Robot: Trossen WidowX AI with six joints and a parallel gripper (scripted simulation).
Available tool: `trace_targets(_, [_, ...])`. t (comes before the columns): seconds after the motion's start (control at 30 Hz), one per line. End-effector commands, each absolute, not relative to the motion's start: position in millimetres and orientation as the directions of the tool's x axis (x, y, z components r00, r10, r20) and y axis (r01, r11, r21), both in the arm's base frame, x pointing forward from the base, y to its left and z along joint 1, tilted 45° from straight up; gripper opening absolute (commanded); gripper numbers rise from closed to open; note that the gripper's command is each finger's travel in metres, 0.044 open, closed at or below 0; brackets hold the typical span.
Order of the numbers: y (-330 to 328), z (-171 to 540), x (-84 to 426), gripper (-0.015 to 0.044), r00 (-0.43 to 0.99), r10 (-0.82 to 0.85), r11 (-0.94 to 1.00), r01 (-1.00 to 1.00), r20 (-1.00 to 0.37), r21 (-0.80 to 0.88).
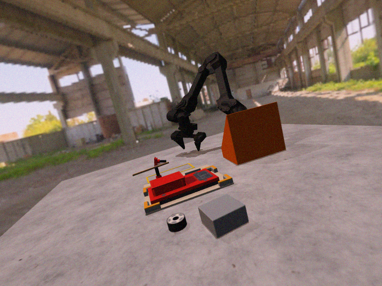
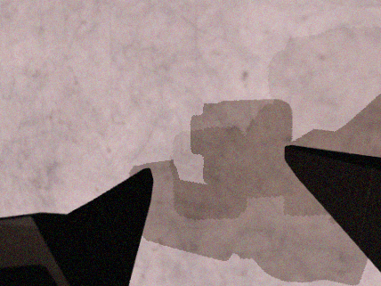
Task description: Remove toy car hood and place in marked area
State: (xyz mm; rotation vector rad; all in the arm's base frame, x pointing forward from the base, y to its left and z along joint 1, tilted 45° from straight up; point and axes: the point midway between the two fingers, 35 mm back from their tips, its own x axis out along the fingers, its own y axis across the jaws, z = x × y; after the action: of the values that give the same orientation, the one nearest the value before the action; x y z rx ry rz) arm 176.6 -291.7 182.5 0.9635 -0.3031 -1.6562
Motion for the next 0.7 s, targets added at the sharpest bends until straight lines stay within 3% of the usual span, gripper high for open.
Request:
trace_targets(0.0, [-274, 164, 219, 0.044, 0.056, -0.865, -0.257, 0.804, -0.499, 0.536])
trace_targets(0.2, [-228, 126, 285, 0.044, 0.152, -0.781, -0.084, 0.935, -0.606, 0.344])
trace_targets(0.4, [-184, 96, 319, 0.044, 0.175, -0.718, 0.078, 0.982, -0.674, 0.171])
trace_targets(0.67, [-90, 40, 355, 0.044, 0.149, -0.633, 0.422, 0.889, -0.759, -0.177])
